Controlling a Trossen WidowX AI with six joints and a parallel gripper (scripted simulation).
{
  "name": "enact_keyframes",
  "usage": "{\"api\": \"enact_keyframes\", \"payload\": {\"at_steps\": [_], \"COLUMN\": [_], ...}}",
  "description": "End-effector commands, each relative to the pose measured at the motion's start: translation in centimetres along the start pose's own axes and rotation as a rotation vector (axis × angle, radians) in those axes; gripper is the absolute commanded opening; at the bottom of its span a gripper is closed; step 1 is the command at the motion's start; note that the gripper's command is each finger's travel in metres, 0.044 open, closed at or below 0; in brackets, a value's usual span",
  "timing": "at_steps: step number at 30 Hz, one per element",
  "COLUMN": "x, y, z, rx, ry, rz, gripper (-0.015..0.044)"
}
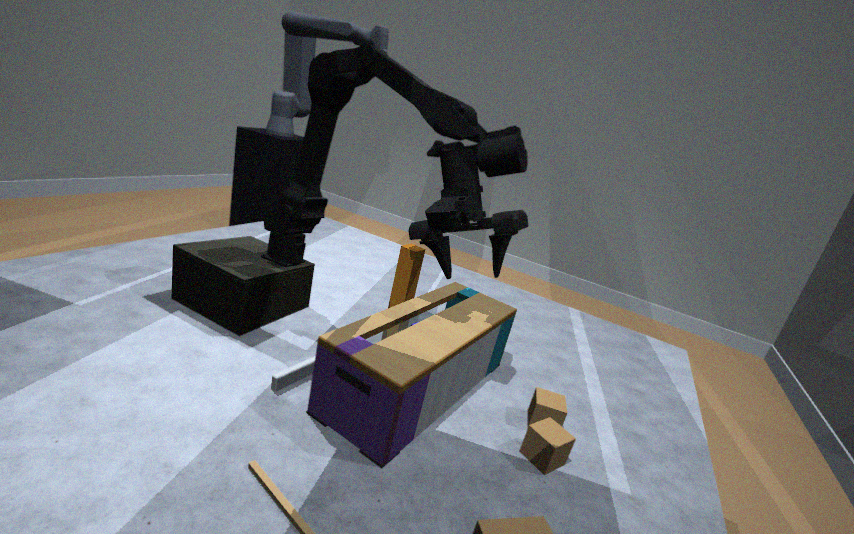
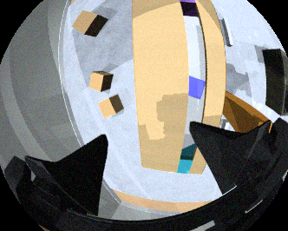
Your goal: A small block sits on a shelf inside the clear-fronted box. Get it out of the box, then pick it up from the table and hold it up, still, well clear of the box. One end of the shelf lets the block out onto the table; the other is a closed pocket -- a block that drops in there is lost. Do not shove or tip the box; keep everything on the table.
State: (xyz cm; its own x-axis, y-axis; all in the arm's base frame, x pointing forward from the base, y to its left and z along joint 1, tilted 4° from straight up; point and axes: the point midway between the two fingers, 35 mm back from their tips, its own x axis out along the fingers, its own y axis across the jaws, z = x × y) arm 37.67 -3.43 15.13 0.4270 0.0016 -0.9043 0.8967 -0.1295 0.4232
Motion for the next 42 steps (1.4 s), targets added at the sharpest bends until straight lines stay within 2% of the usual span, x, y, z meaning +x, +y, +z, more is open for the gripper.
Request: {"api": "enact_keyframes", "payload": {"at_steps": [1, 4, 9, 13, 42], "x": [0.6, 1.0, 1.8, 1.9, 2.0], "y": [-0.6, -1.4, -5.2, -6.7, -6.7], "z": [-3.0, -4.8, -5.7, -6.0, -2.5], "rx": [0.046, 0.022, 0.06, 0.077, 0.076], "ry": [-0.024, -0.02, -0.016, -0.019, -0.024], "rz": [-0.102, -0.145, -0.324, -0.398, -0.398], "gripper": [0.04, 0.04, 0.04, 0.04, 0.04]}}
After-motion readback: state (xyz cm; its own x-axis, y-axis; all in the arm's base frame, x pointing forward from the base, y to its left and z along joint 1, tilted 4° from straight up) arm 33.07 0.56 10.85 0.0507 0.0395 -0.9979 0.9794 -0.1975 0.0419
